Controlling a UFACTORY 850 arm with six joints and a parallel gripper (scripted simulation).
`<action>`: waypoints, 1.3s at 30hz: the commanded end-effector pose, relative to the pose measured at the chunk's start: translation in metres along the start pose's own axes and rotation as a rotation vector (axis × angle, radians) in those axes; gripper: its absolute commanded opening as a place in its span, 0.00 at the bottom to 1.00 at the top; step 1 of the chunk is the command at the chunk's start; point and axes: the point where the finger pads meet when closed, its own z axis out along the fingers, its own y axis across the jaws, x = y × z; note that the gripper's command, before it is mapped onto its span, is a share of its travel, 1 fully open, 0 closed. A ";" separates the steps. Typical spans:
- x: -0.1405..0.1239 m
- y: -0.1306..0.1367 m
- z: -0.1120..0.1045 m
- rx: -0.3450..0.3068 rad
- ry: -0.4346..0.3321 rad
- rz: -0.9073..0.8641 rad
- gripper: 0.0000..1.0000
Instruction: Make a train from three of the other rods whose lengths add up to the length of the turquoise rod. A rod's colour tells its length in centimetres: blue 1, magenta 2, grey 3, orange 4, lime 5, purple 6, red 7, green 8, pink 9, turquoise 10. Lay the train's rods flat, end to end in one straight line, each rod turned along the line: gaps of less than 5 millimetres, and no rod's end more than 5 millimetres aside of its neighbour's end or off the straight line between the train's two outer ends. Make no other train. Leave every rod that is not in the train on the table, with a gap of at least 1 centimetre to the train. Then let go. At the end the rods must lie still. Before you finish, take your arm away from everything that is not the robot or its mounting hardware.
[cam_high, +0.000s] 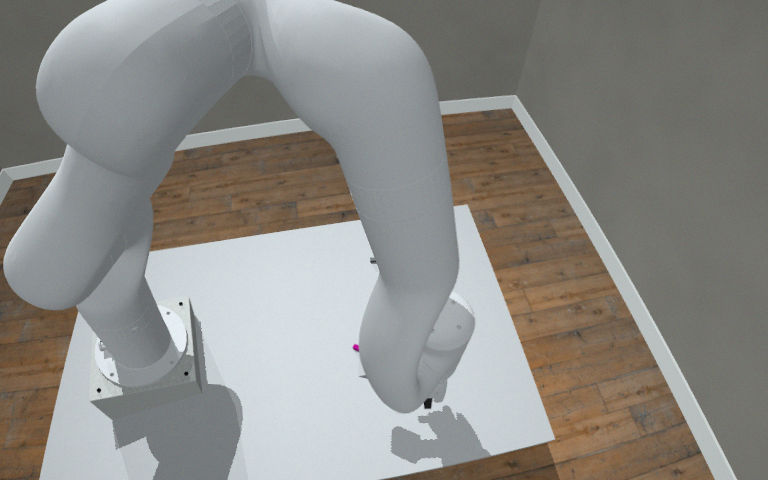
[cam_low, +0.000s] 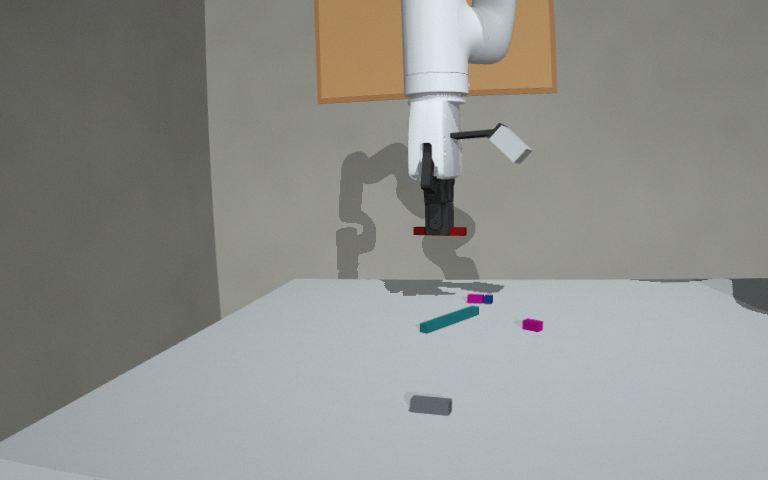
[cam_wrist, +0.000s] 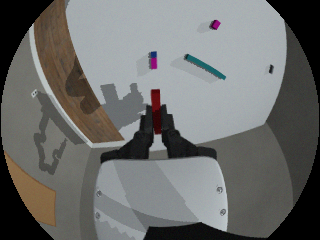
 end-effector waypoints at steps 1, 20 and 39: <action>-0.001 0.000 0.016 0.004 0.004 0.001 0.04; 0.000 -0.001 0.074 0.004 0.004 0.001 0.04; 0.000 -0.001 0.076 0.004 0.004 0.001 0.04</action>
